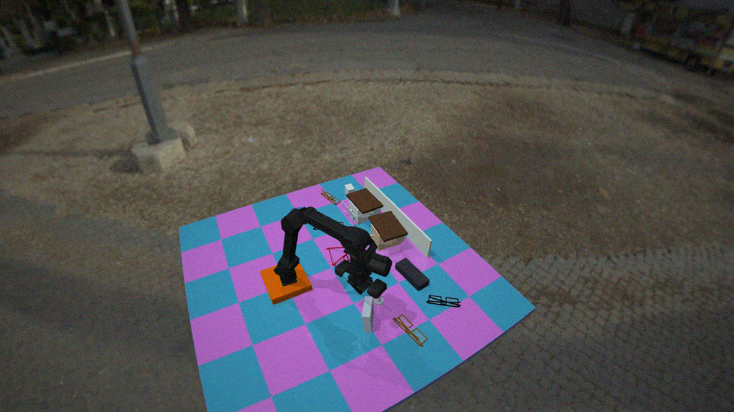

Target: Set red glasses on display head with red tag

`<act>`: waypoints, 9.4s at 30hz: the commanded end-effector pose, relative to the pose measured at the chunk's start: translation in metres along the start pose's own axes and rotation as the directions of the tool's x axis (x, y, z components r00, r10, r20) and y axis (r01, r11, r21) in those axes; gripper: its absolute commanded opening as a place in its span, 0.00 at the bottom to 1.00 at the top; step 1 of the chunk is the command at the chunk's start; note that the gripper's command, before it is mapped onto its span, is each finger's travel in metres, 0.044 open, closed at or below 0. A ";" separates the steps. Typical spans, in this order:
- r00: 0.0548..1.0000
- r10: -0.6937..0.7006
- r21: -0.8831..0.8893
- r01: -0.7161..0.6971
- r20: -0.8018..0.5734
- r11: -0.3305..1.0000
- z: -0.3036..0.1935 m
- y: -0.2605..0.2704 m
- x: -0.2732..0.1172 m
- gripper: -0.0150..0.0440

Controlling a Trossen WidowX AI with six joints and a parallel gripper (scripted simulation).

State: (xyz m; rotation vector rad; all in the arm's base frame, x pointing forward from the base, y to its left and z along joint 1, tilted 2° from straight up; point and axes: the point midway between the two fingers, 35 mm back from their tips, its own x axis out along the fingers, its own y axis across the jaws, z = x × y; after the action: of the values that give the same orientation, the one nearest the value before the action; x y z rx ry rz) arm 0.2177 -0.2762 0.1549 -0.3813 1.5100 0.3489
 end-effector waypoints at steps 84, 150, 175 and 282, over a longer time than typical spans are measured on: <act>0.999 0.050 0.005 -0.050 0.016 0.999 0.150 0.247 0.105 0.46; 0.999 0.048 0.003 -0.048 0.016 0.999 0.152 0.243 0.070 0.25; 0.999 0.043 0.361 -0.045 0.014 0.932 0.142 0.196 0.026 0.25; 0.999 0.033 1.000 -0.004 0.004 -0.005 0.039 0.084 0.093 0.25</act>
State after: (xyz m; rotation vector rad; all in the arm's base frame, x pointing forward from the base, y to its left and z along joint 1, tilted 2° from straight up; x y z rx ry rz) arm 0.2213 -0.1868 0.0622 0.8861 1.3787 -0.8371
